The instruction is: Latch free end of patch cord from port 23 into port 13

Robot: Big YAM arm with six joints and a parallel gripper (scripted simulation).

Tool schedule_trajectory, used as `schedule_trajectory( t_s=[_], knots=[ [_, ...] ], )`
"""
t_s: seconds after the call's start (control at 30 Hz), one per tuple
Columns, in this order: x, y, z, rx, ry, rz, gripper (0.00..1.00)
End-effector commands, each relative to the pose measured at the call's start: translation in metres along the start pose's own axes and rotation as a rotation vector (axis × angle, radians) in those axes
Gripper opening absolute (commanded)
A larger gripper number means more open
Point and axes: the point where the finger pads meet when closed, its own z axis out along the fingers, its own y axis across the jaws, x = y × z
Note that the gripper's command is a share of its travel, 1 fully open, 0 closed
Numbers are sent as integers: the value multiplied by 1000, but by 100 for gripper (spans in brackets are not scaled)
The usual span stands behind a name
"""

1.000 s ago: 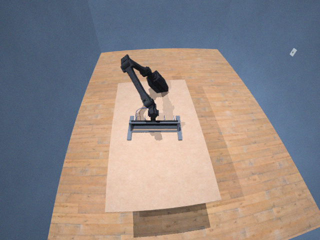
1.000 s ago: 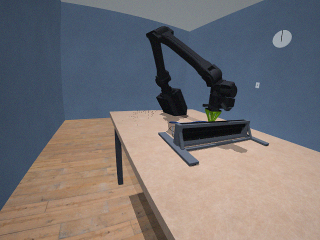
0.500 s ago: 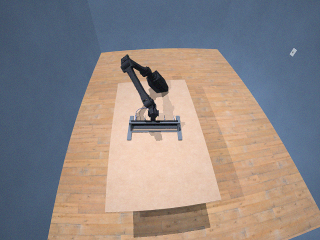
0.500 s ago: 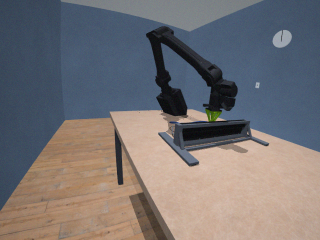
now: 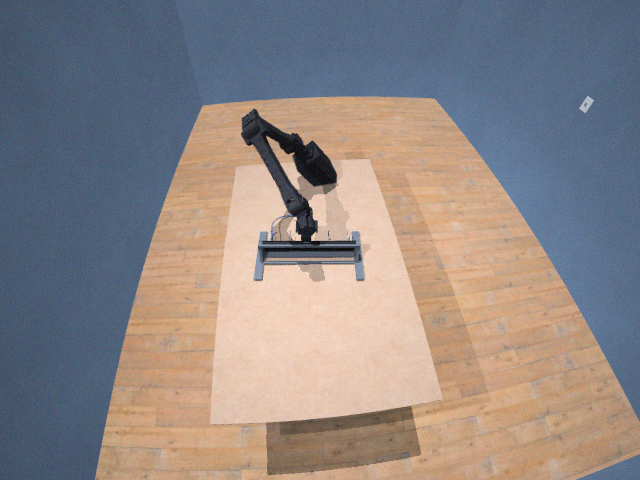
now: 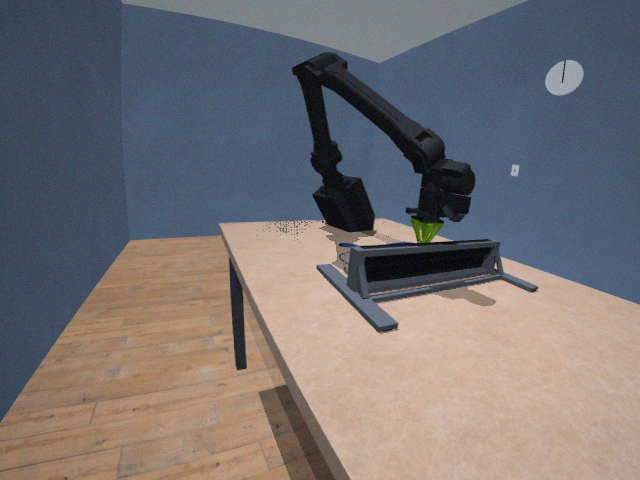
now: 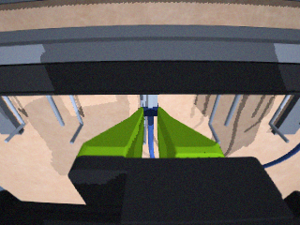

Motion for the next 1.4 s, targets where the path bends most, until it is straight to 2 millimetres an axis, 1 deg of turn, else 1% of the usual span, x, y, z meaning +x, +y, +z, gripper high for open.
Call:
schedule_trajectory(
  t_s=[0.0, 1.03, 1.37],
  knots=[
    [-18, -8, 1, 1, -8, 27, 0],
    [-19, -8, 1, 2, -9, 27, 0],
    [-22, -8, 1, 3, -16, 22, 0]
  ],
)
